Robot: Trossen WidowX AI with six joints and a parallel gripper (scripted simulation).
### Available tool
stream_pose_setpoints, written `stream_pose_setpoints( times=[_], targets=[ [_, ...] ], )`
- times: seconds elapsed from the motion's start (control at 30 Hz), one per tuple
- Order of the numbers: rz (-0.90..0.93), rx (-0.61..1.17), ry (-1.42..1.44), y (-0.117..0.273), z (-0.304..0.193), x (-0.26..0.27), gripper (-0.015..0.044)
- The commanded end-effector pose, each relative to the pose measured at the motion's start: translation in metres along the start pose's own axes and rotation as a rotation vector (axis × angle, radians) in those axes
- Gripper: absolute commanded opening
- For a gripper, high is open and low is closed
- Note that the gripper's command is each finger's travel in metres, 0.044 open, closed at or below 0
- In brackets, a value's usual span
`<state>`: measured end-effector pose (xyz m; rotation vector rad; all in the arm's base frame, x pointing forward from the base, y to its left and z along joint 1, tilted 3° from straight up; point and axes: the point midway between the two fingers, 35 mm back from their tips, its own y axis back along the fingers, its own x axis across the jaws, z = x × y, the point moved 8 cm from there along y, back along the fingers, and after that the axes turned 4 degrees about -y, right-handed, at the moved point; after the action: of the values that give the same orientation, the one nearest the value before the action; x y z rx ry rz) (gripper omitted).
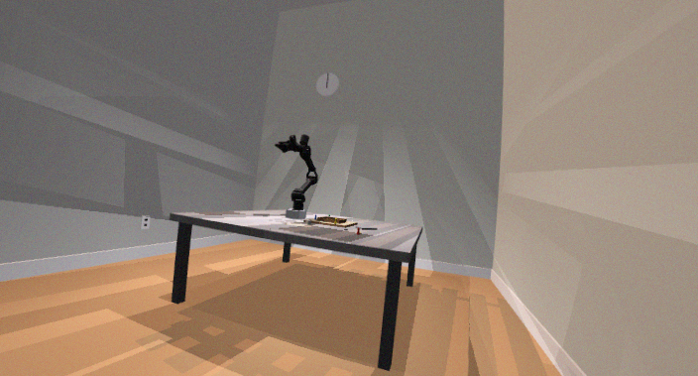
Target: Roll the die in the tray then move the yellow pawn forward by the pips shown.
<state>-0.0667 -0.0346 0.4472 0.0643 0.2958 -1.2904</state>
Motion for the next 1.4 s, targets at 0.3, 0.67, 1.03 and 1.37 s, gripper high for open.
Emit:
stream_pose_setpoints(
  times=[0.3, 0.67, 1.03, 1.37],
  targets=[
    [0.322, -0.066, 0.159, -0.003, 0.006, 0.085, 0.0275],
    [0.878, -0.070, 0.468, 0.040, -0.025, 0.217, 0.0275],
    [1.373, 0.040, 0.765, 0.121, -0.092, 0.300, 0.0275],
    [1.734, 0.310, 1.168, 0.202, -0.177, 0.322, 0.0275]
  ],
)
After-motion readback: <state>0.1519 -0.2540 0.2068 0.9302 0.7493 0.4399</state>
